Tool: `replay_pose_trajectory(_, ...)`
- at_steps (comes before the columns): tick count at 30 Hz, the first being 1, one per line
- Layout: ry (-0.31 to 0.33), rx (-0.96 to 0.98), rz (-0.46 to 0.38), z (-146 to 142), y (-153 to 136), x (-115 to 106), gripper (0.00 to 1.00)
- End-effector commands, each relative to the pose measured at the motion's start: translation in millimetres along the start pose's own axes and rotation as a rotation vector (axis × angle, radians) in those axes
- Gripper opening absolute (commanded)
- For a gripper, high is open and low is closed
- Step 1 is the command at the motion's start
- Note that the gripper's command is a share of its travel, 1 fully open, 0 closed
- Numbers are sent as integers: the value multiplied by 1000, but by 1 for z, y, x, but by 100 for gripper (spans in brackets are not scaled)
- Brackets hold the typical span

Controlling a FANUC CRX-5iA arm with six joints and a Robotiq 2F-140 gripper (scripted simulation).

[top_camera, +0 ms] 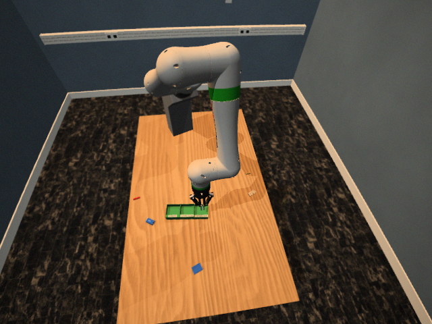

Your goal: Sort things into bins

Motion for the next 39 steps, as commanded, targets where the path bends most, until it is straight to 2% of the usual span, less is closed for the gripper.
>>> replay_pose_trajectory(1,-3,1,1,0,0,7,15)
replay_pose_trajectory(20,-3,1,1,0,0,51,15)
replay_pose_trajectory(39,-3,1,1,0,0,51,15)
Point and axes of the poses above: the point where the finger pads meet when closed, its own x axis out along the fingers, its own z axis across the jaws, y = z × x, the point moved 4 cm from there along -x, back along the fingers, and after that the axes turned 8 degrees about x, right-handed, at the moved point
